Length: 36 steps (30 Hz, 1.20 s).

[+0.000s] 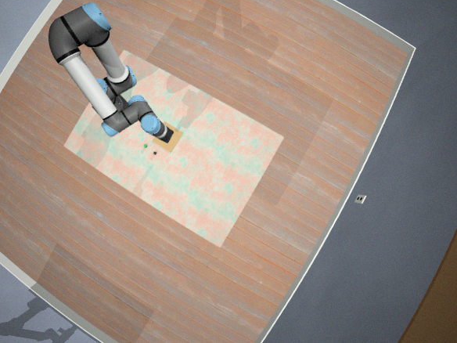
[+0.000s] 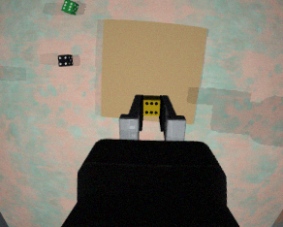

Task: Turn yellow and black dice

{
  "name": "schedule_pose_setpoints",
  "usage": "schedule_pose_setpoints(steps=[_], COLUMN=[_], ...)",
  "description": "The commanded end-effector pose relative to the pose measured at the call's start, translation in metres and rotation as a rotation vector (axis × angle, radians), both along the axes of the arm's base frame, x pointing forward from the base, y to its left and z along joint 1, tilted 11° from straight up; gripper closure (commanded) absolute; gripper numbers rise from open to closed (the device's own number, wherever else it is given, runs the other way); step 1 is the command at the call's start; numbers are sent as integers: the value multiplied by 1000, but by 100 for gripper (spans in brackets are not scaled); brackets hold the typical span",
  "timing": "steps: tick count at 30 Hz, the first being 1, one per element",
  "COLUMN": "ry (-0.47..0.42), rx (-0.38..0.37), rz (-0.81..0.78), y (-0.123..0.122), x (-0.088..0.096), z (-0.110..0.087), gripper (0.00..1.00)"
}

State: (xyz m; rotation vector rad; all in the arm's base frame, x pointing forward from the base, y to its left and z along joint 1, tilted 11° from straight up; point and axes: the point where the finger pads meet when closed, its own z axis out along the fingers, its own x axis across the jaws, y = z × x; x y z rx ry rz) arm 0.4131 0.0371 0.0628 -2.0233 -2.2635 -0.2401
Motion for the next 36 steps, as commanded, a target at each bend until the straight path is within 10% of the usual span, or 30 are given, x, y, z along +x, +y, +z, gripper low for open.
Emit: schedule_pose_setpoints(steps=[1,15,36], ry=[2,2,2], rx=[1,1,1], rz=[0,0,0], y=[6,13,14], x=[0,2,2], z=[-28,-70,-73], gripper=[66,66,66])
